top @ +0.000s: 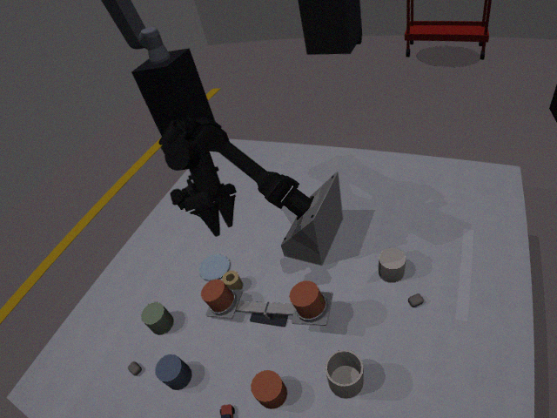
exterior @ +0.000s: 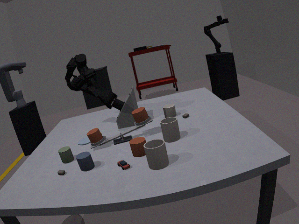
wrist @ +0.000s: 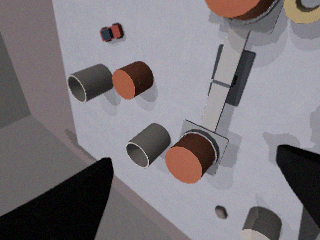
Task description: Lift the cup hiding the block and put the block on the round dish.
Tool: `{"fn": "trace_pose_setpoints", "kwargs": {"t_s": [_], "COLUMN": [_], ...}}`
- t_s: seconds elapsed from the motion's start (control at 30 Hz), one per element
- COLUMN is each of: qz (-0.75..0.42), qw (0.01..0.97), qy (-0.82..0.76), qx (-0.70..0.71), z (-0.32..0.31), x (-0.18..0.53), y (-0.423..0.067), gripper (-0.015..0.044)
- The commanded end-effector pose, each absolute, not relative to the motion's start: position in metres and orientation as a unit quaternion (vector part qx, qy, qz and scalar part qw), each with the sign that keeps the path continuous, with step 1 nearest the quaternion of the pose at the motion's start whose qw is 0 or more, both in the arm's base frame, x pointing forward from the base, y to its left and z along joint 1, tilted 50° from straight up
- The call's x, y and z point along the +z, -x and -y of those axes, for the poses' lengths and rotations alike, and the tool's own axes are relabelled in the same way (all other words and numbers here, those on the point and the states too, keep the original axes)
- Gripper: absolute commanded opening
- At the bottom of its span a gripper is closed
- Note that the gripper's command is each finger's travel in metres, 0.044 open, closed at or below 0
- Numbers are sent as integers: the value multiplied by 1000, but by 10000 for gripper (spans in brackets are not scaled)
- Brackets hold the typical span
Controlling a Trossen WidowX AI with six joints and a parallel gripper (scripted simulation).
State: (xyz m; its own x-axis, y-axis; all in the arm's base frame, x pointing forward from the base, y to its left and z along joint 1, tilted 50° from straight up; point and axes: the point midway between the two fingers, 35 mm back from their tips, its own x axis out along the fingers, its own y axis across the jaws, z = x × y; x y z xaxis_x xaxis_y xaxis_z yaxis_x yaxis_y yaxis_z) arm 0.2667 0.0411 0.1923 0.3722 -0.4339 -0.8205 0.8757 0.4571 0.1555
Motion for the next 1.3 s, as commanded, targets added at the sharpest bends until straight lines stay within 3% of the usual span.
{"fn": "trace_pose_setpoints", "kwargs": {"t_s": [0.0, 0.63, 1.27], "qz": [-385, -434, -426], "qw": [794, 848, 815], "qy": [-235, 56, 349], "qx": [-407, -298, -181], "z": [-45, -62, -72], "x": [180, 144, 118], "y": [-263, -241, -218], "gripper": [440, 440, 440]}}
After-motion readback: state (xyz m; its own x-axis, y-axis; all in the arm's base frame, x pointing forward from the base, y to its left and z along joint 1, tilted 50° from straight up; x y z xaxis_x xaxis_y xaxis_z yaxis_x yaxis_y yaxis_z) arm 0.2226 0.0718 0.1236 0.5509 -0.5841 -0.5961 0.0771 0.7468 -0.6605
